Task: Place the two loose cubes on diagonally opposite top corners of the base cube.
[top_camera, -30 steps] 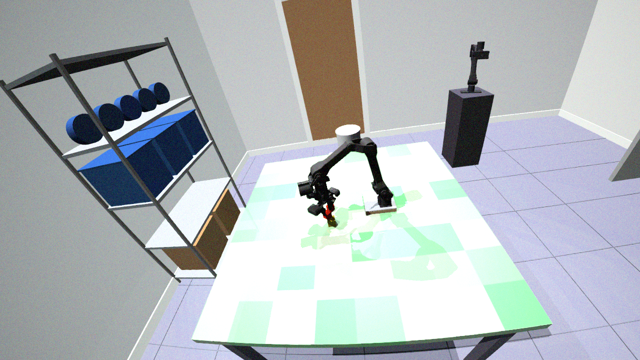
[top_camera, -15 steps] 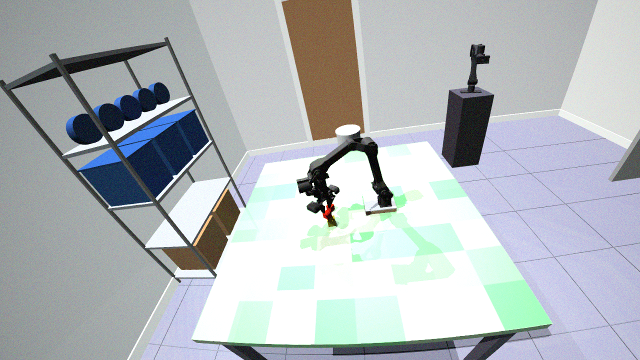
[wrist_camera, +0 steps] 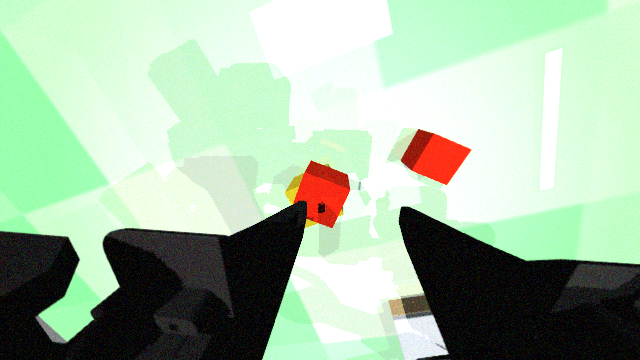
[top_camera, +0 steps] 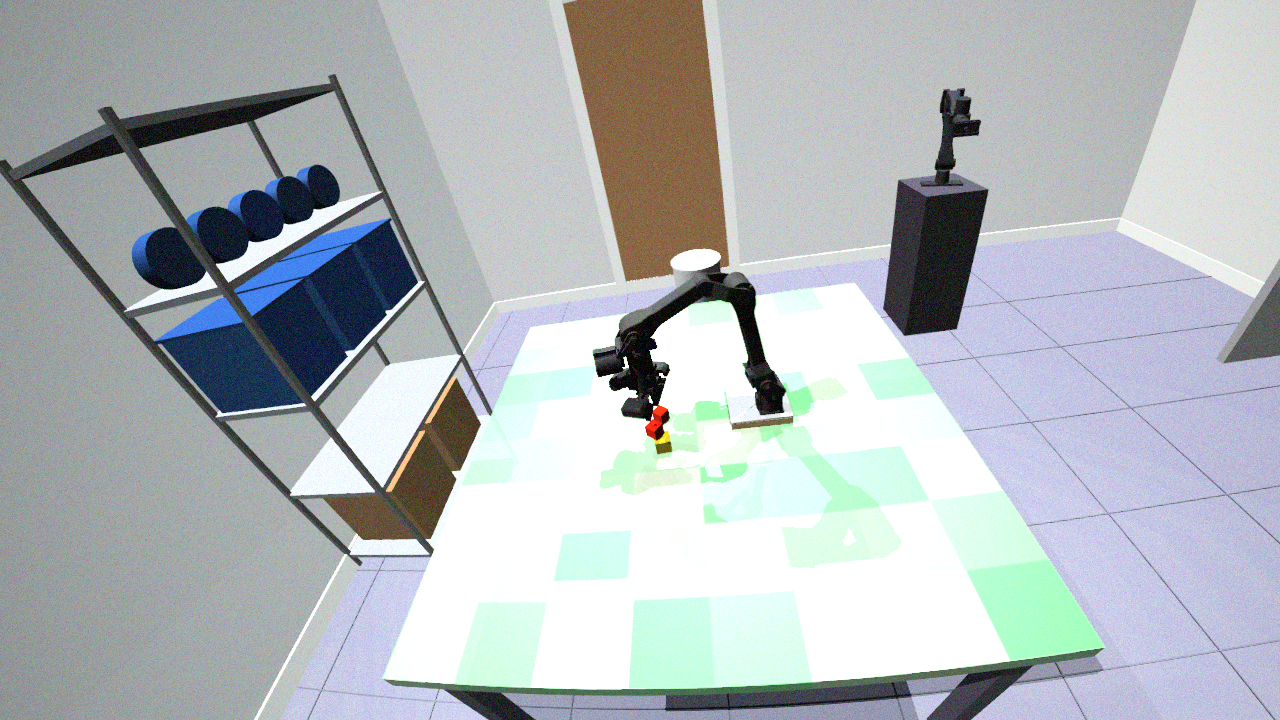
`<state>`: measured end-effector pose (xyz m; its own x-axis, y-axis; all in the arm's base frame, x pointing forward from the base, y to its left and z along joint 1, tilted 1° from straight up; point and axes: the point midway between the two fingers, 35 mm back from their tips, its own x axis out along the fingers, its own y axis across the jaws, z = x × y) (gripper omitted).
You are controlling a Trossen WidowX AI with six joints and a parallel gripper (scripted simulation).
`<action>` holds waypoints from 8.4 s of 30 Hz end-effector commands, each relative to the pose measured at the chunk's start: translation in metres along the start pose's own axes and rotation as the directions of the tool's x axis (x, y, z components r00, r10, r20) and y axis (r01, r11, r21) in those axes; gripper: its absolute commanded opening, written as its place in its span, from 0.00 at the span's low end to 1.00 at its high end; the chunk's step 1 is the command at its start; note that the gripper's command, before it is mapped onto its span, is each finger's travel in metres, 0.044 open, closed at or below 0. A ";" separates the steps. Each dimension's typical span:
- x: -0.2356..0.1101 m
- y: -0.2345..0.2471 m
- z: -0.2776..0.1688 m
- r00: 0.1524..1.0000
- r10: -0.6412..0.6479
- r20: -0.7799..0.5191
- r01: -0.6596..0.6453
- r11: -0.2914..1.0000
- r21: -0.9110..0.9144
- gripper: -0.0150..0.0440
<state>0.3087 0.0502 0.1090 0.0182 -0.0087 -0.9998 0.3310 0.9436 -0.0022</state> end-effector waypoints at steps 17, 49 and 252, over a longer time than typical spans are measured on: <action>-0.026 -0.059 0.014 1.000 -0.002 0.012 0.011 0.573 -0.819 0.70; 0.030 -0.075 0.016 1.000 -0.004 0.013 0.013 0.351 -0.936 0.70; 0.034 0.036 -0.046 1.000 0.008 0.006 -0.010 0.924 0.382 0.43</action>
<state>0.2773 0.0994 0.0754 0.0257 -0.0021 -0.9997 0.6690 0.7431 0.0156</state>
